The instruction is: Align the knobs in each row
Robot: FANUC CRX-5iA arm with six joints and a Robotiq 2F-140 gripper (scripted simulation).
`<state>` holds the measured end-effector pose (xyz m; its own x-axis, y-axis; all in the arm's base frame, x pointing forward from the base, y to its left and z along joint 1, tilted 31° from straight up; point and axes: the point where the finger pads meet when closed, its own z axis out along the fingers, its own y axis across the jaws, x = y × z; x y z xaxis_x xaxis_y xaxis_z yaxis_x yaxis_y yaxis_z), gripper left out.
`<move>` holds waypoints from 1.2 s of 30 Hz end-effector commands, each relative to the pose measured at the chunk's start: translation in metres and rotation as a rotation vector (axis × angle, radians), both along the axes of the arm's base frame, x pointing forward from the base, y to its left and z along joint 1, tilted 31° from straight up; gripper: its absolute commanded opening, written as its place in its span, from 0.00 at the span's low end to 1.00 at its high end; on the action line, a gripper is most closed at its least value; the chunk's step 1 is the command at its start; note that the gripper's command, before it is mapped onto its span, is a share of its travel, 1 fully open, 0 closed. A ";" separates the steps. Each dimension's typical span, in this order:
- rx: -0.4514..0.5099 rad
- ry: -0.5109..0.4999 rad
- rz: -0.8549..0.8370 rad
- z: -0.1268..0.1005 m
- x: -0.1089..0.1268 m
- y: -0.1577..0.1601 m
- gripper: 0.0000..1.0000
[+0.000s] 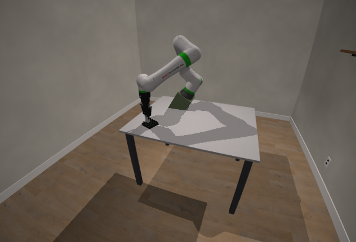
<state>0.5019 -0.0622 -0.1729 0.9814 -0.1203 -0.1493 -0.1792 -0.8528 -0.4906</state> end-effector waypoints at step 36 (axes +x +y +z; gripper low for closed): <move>0.000 0.000 0.000 0.033 0.003 -0.020 0.12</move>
<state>0.5045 -0.0814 -0.1405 0.9814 -0.1203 -0.1493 -0.1792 -0.8528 -0.4906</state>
